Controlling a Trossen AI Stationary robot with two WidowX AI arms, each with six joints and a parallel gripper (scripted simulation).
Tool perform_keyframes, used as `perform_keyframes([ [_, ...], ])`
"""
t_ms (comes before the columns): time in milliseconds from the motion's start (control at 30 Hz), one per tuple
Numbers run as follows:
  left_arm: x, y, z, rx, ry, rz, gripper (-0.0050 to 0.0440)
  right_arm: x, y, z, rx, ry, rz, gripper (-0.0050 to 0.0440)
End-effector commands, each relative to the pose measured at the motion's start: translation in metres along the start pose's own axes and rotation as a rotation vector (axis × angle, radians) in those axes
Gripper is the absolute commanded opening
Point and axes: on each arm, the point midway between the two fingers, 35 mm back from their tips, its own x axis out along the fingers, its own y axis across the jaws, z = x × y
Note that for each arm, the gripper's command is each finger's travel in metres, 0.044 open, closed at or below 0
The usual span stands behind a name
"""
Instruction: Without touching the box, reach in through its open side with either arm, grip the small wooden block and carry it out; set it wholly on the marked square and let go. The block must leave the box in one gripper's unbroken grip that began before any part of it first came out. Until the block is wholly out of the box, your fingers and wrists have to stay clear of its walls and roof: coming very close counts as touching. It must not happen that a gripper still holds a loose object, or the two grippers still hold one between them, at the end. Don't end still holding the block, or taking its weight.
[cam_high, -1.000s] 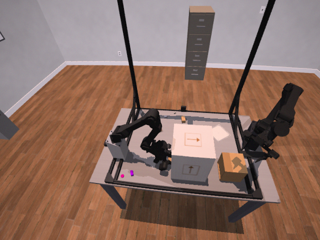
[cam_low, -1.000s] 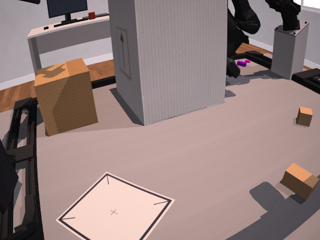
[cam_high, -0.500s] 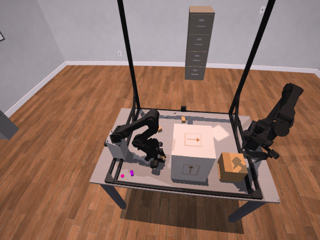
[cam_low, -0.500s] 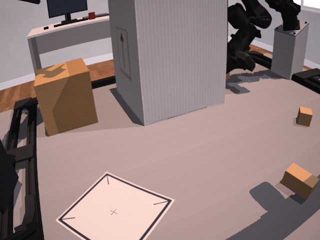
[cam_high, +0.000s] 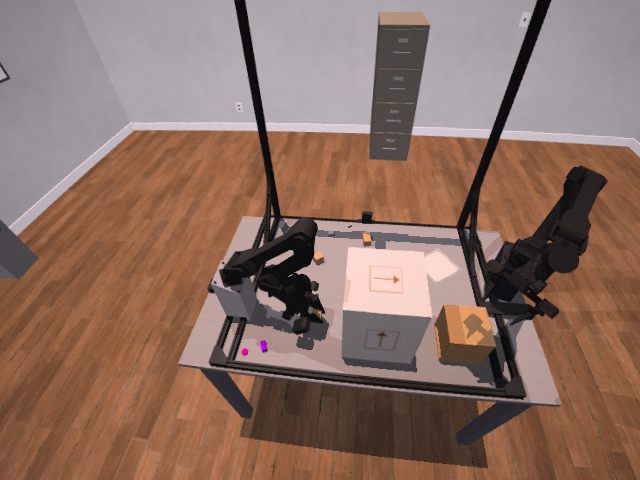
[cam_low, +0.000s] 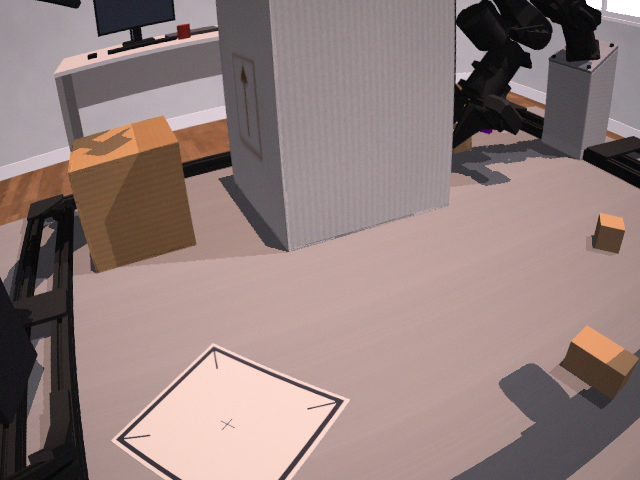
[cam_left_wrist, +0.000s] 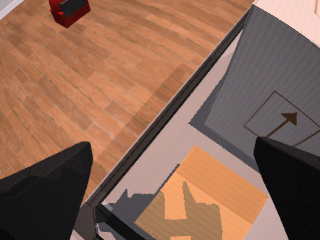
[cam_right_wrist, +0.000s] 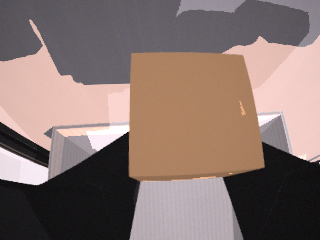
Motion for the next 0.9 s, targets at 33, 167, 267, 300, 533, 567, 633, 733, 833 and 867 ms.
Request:
perform_keyframes([
  [33,0.000,0.000,0.001,-0.003,-0.003,-0.004,0.0400,-0.006,-0.001,-0.008,-0.005,0.009,-0.001,0.0000],
  [167,0.000,0.000,0.001,-0.003,-0.003,-0.004,0.0400,-0.011,-0.001,-0.013,-0.005,0.014,-0.001,0.0000],
  [267,0.000,0.000,0.001,-0.003,-0.003,-0.004,0.0400,-0.013,-0.001,-0.016,-0.005,0.017,0.000,0.0000],
  [300,0.000,0.000,0.001,-0.003,-0.003,-0.004,0.0400,-0.013,-0.001,-0.016,-0.005,0.017,0.000,0.0000],
  [533,0.000,0.000,0.001,-0.003,-0.003,-0.004,0.0400,-0.022,-0.002,-0.024,-0.005,0.026,0.001,0.0000],
  [567,0.000,0.000,0.001,-0.003,-0.003,-0.004,0.0400,-0.023,-0.002,-0.025,-0.005,0.028,0.001,0.0000],
  [633,0.000,0.000,0.001,-0.003,-0.003,-0.004,0.0400,-0.026,-0.002,-0.027,-0.005,0.030,0.001,0.0000],
  [733,0.000,0.000,0.001,-0.003,-0.003,-0.004,0.0400,-0.030,-0.002,-0.029,-0.005,0.034,0.002,0.0000],
  [833,0.000,0.000,0.001,-0.003,-0.003,-0.004,0.0400,-0.033,-0.002,-0.031,-0.006,0.037,0.002,0.0000],
  [867,0.000,0.000,0.001,-0.003,-0.003,-0.004,0.0400,-0.033,-0.002,-0.031,-0.006,0.037,0.002,0.0000],
])
